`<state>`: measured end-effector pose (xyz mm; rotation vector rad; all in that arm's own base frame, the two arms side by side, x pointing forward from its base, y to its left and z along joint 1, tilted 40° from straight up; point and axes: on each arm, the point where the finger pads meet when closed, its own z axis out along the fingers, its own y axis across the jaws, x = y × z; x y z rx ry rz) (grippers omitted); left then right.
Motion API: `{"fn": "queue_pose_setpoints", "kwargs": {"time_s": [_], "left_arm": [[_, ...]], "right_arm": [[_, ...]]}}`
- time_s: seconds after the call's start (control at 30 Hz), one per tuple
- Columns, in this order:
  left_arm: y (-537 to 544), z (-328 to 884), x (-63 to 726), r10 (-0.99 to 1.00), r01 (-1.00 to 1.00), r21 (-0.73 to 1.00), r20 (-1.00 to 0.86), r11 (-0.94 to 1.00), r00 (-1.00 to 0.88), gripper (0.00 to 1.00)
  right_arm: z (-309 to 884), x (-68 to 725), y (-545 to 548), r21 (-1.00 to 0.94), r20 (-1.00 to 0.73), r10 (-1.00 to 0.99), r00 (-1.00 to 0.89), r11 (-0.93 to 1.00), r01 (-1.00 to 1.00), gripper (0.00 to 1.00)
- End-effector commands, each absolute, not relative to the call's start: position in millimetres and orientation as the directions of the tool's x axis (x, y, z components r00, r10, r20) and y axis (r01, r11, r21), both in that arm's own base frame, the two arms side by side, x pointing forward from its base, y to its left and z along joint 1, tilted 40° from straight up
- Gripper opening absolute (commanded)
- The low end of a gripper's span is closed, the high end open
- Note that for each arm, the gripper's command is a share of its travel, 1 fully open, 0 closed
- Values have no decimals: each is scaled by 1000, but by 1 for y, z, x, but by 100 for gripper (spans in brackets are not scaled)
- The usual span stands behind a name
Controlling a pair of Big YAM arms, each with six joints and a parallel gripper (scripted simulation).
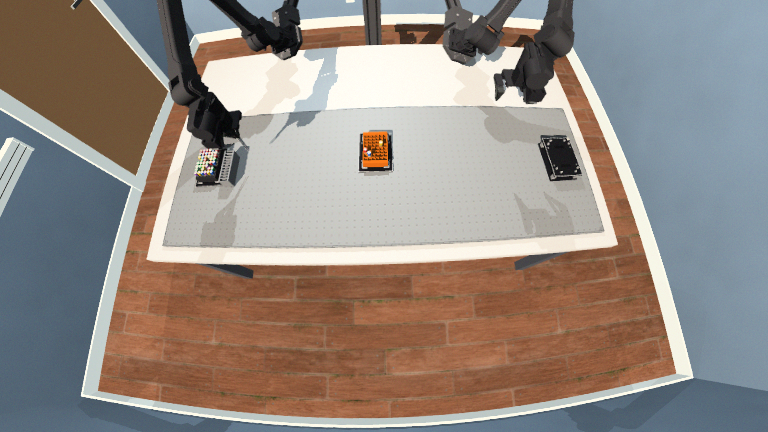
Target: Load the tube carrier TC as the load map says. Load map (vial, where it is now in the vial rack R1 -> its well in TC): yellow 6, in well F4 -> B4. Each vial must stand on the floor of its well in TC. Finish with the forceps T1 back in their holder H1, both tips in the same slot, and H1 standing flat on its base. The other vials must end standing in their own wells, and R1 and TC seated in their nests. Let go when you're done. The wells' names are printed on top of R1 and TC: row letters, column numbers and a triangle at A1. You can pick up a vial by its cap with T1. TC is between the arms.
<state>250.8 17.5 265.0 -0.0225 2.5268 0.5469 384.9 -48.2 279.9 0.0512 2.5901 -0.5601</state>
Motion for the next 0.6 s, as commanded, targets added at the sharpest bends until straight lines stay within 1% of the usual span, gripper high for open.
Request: {"fn": "queue_pose_setpoints", "kwargs": {"time_s": [0.0, 0.57], "left_arm": [[15, 277, 255, 85, -144, 364, -546, 920, -834, 100], [15, 277, 255, 85, -144, 364, -546, 920, -834, 100]], "right_arm": [[316, 396, -57, -371, -534, -69, -843, 915, 160, 7], [329, 390, -80, -376, -536, -73, -841, 913, 161, 7]]}}
